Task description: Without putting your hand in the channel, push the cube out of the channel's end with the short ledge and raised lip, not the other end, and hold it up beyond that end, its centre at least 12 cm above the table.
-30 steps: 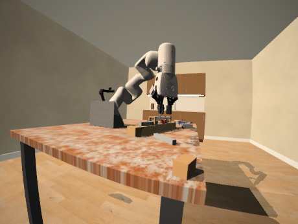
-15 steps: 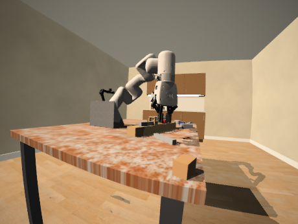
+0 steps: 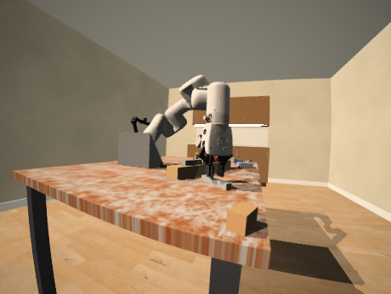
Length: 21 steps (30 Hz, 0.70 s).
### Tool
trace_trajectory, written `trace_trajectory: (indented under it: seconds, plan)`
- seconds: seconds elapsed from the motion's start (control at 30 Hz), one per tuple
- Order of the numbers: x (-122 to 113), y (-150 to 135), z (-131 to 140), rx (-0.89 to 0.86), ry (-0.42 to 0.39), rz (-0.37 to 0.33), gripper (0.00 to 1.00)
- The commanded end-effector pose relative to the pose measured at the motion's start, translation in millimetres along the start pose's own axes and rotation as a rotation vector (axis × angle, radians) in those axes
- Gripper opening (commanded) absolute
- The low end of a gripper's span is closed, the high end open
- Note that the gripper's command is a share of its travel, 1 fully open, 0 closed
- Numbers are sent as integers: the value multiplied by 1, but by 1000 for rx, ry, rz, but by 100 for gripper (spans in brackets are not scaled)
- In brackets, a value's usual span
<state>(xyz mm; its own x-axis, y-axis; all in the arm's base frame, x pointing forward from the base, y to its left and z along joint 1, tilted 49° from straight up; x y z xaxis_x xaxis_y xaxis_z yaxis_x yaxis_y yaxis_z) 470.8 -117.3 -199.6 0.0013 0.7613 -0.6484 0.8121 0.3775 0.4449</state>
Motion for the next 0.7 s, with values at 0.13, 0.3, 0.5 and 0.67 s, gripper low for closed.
trace_trajectory:
  seconds: [0.13,0.3,0.5,0.67]
  plan:
    - [4,0,2,0,-6,0,38]
    - [16,0,2,0,-6,0,38]
    - [23,0,2,0,-6,0,38]
    - [23,0,2,0,-6,0,38]
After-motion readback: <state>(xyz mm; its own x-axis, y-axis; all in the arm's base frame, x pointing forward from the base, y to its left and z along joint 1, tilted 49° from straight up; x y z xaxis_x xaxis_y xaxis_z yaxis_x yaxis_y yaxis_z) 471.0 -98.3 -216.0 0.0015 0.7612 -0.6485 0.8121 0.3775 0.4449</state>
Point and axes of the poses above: the point where the finger pads meet when closed, its own x axis out along the fingers, its own y axis across the jaws, z = x × y, the point moved 1 cm from there along -x, back along the fingers, and after that the axes turned 11 degrees about x, right-handed, at the moved point
